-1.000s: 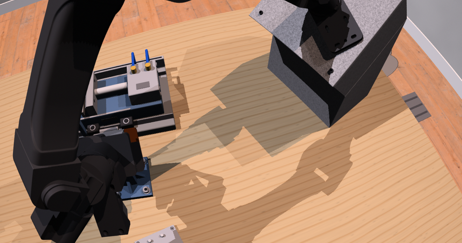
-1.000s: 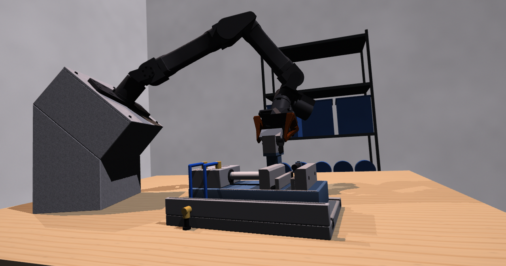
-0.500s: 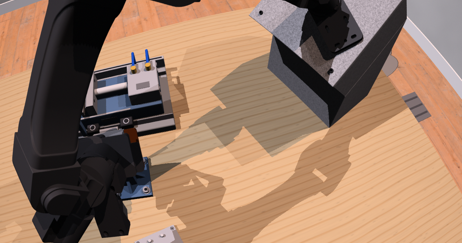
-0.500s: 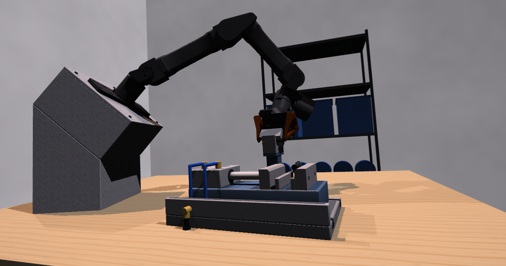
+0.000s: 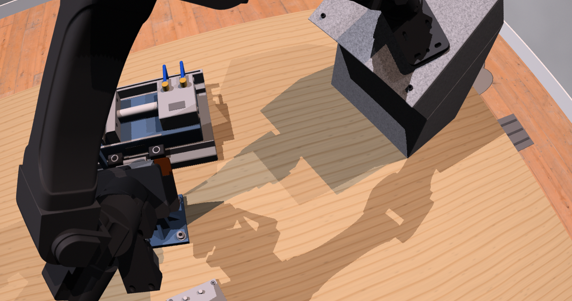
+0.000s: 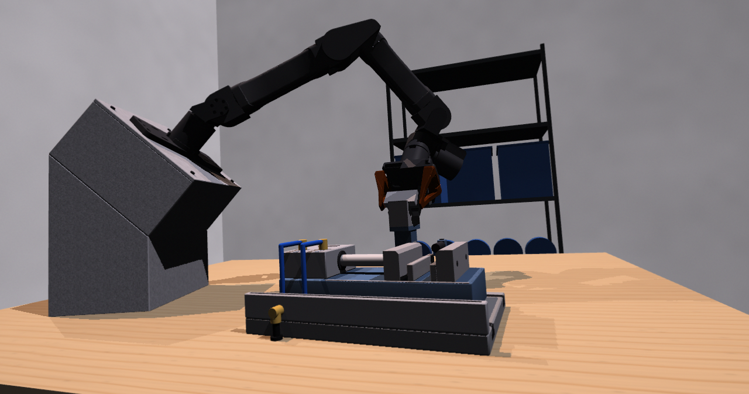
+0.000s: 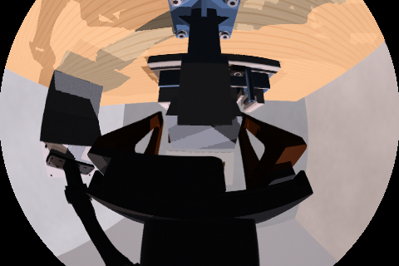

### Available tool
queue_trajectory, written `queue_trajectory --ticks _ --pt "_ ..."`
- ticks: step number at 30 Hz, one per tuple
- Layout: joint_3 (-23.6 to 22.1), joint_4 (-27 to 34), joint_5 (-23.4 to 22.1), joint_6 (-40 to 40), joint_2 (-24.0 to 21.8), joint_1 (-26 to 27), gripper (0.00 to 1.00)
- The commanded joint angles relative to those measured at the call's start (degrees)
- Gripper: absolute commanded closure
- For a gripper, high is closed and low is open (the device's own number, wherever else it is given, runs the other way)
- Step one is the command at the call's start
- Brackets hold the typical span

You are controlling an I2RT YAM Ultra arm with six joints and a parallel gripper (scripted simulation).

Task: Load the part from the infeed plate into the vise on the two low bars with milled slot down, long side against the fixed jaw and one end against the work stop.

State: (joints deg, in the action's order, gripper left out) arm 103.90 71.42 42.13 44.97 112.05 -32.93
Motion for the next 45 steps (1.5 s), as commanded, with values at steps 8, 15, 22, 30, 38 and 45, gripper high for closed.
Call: queue_trajectory --ticks 8,15,22,30,38,45 --pt "2.0 0.9 0.8 -0.4 -0.6 -0.9 0.19" --pt "2.0 0.9 0.8 -0.4 -0.6 -0.9 0.19" --pt "2.0 0.9 0.8 -0.4 -0.6 -0.9 0.19" --pt "2.0 0.9 0.8 -0.4 -0.6 -0.9 0.19" --pt "2.0 0.9 0.8 -0.4 -0.6 -0.9 0.19" --pt "2.0 0.8 0.8 -0.3 -0.6 -0.9 1.0"
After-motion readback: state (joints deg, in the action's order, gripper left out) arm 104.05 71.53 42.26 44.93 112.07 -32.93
